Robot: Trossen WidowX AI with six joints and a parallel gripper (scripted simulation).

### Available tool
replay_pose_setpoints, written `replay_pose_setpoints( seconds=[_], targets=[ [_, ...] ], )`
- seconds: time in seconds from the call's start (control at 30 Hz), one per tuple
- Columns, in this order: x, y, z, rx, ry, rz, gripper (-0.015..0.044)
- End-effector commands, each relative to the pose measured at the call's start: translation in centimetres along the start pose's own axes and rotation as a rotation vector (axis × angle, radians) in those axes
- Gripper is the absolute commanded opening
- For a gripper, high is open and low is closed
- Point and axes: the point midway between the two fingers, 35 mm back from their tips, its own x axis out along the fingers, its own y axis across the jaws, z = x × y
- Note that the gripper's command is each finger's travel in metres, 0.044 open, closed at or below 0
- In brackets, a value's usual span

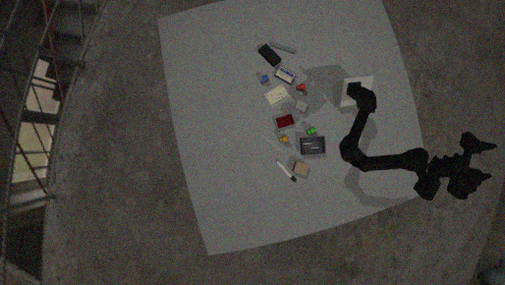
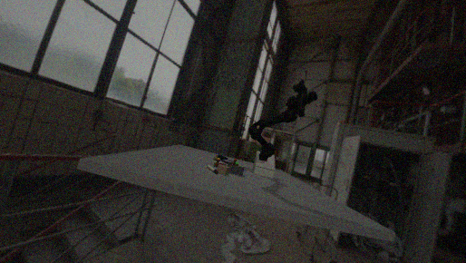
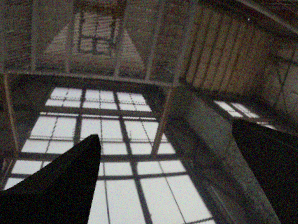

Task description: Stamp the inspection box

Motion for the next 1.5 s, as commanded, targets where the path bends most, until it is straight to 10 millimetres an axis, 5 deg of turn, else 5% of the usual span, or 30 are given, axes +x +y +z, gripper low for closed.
replay_pose_setpoints(
  seconds=[0.0, 0.2, 0.37, 0.63, 0.83, 1.13, 1.3, 1.47],
  targets=[
    [0.0, 0.0, 0.0, 0.003, 0.002, 0.000, 0.0374],
    [1.3, -1.8, -1.6, 0.126, 0.083, 0.015, 0.0217],
    [2.8, -4.3, -4.7, 0.217, 0.203, 0.008, 0.0217],
    [4.7, -6.9, -14.0, 0.340, 0.494, 0.005, 0.0217],
    [4.0, -7.0, -23.1, 0.396, 0.781, 0.012, 0.0217],
    [-2.6, -3.9, -36.2, 0.393, 1.265, 0.093, 0.0217],
    [-9.1, -1.4, -41.7, 0.348, 1.548, 0.184, 0.0217],
    [-17.2, 0.8, -45.0, 0.272, 1.832, 0.311, 0.0217]
  ],
)
